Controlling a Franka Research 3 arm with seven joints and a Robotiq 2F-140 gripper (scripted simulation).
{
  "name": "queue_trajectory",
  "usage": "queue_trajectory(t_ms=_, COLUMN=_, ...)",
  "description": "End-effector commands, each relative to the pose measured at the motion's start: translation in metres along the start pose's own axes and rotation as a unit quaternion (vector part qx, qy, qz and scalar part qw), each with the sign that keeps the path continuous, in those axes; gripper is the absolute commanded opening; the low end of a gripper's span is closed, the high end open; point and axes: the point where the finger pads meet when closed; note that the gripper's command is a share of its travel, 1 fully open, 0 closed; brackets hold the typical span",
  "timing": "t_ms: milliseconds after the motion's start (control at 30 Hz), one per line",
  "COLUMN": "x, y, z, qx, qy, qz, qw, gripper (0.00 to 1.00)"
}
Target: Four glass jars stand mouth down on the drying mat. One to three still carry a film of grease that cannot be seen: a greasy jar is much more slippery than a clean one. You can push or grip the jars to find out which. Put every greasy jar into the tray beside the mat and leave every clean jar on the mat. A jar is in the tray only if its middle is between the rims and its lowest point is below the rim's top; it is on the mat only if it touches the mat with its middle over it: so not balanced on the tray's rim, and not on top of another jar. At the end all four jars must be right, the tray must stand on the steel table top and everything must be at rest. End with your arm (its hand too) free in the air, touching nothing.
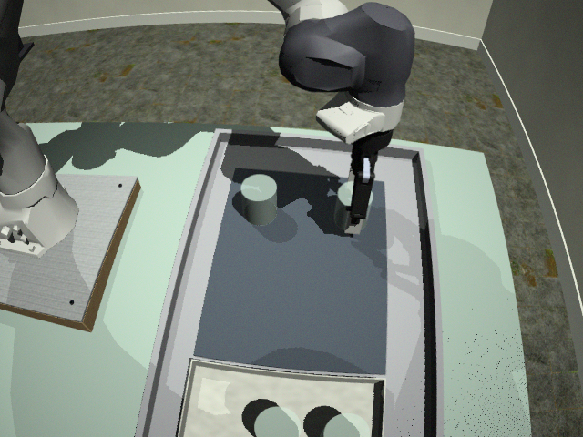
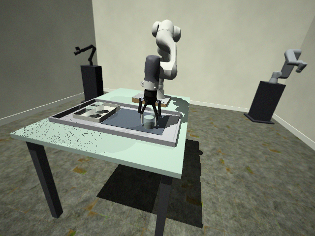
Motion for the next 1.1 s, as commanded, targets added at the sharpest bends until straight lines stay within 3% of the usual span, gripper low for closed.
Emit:
queue_trajectory(t_ms=0, x=0.0005, y=-0.0004, z=0.0007, qx=0.000, qy=-0.001, qz=0.001, qw=1.000, gripper=0.58)
queue_trajectory(t_ms=1067, x=0.0005, y=-0.0004, z=0.0007, qx=0.000, qy=-0.001, qz=0.001, qw=1.000, gripper=0.52)
Point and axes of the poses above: the point where the finger pads meet when closed, its own x axis out along the fingers, its own y axis across the jaws, z = x × y, and after that the axes turned 9 degrees about -x, right-handed
